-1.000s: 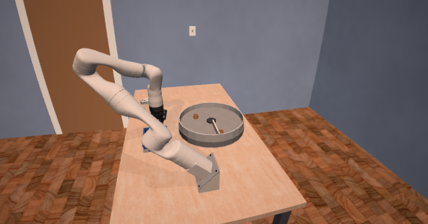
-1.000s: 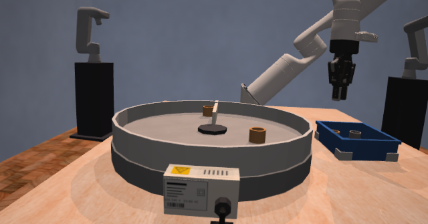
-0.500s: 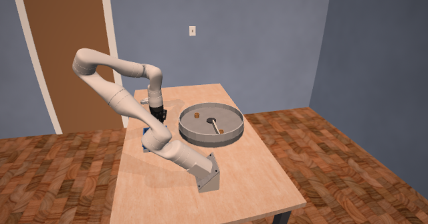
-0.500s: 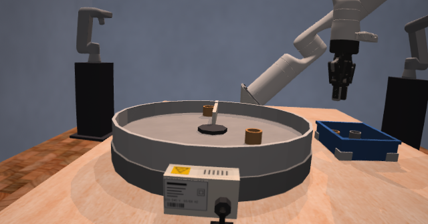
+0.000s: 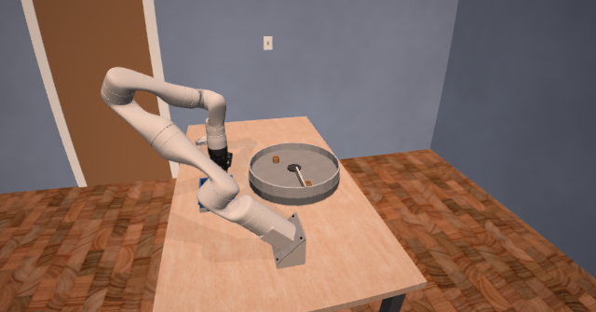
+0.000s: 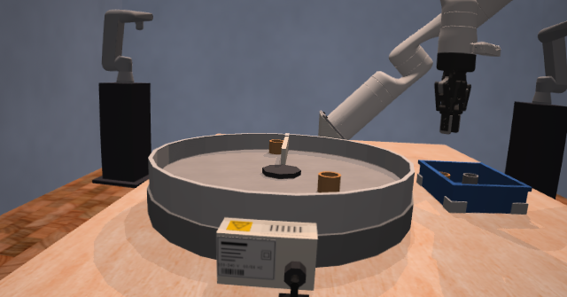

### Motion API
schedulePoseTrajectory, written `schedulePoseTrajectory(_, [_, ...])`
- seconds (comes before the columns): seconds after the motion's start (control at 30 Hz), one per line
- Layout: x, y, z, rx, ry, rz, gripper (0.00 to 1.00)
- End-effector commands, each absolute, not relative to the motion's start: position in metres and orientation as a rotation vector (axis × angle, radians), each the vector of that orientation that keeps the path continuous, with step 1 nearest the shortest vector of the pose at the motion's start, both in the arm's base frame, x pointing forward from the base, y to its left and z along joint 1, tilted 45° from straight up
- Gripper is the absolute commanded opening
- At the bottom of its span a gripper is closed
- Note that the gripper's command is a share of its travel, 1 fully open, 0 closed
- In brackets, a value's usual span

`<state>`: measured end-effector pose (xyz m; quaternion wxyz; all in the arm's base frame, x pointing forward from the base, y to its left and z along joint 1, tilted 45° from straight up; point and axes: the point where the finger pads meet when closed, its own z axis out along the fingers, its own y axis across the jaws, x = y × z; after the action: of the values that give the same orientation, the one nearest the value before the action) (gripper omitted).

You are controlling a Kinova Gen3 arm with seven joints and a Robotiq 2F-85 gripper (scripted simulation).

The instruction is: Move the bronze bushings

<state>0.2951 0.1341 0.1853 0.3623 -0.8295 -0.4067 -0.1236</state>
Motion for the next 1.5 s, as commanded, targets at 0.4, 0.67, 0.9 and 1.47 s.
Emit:
schedulePoseTrajectory(0.4, [0.292, 0.164, 0.155, -2.136, -1.047, -0.319, 0.39])
schedulePoseTrajectory(0.67, [0.29, 0.178, 0.141, -2.136, -1.047, -0.319, 0.39])
schedulePoseTrajectory(0.9, [0.29, 0.178, 0.141, -2.136, -1.047, -0.319, 0.39])
schedulePoseTrajectory(1.47, [0.29, 0.178, 0.141, -2.136, -1.047, -0.319, 0.39])
